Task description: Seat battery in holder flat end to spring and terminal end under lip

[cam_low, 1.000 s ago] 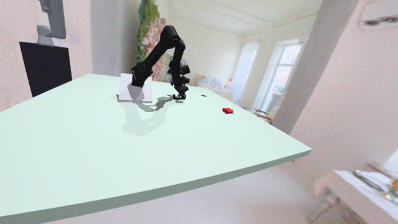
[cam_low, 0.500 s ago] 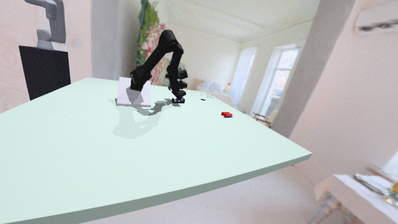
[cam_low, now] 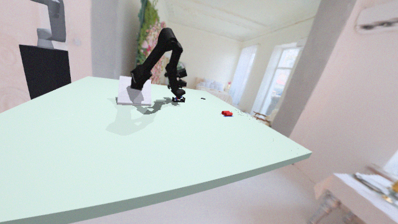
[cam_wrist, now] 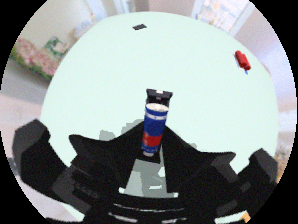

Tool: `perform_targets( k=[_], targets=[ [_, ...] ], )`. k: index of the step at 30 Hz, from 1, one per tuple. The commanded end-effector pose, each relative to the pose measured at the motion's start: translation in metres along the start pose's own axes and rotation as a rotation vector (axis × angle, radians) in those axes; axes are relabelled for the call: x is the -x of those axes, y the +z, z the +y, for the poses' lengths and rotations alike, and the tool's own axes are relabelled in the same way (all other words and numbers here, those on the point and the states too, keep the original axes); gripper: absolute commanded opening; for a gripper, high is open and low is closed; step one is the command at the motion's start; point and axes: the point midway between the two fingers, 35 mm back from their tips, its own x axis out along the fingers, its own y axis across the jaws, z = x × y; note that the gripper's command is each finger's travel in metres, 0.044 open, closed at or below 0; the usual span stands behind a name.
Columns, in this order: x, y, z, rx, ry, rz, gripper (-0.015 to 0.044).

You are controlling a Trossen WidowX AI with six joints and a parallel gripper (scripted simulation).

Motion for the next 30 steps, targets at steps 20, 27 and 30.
perform_targets(
  k=[20,27,30],
  targets=[
    [-0.007,0.001,0.004,-0.016,0.022,0.098,0.0085],
    [-0.009,0.002,0.005,-0.017,0.027,0.132,0.0085],
    [-0.01,0.003,0.006,-0.019,0.029,0.147,0.0085]
  ],
)
